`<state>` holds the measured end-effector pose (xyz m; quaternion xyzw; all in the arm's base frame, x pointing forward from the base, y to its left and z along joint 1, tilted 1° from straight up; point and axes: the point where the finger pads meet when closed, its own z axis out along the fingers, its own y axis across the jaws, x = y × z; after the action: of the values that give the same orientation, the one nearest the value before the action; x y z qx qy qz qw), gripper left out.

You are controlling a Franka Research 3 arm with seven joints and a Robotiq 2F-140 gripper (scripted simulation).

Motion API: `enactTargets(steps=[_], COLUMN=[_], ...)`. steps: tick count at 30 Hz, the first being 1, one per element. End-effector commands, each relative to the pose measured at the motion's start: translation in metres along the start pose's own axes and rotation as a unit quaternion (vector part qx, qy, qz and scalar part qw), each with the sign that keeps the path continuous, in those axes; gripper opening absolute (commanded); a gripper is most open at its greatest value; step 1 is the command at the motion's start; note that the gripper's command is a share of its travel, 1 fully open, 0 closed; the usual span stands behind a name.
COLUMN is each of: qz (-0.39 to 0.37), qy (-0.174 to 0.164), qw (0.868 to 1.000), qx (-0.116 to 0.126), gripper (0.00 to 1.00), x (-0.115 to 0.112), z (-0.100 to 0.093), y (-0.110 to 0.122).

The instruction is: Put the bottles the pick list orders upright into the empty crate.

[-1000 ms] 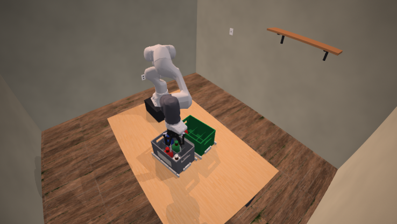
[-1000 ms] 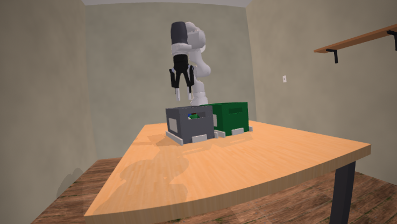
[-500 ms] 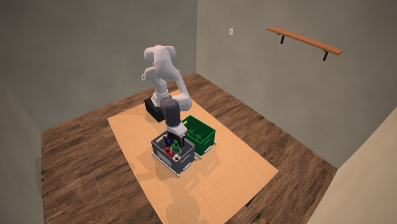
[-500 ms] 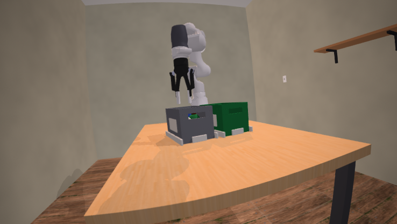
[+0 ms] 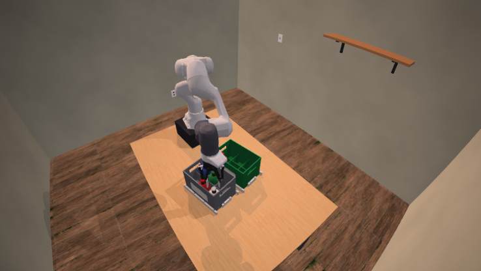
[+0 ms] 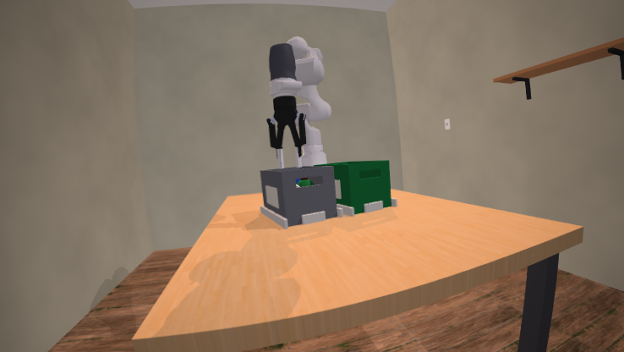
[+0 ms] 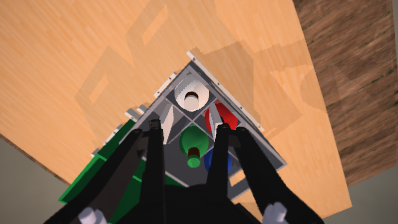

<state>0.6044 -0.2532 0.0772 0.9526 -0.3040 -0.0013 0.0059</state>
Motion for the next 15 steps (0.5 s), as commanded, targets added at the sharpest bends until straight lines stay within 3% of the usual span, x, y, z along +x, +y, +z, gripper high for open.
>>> enactTargets(steps=[1,15], qz=[-0.003,-0.003], qy=[0.002,0.002], qw=[1.0,1.0], qx=[0.002,0.002], gripper=[0.38,0.38], x=[0.002,0.002], z=[0.005,0.021], y=[-0.001,-0.001])
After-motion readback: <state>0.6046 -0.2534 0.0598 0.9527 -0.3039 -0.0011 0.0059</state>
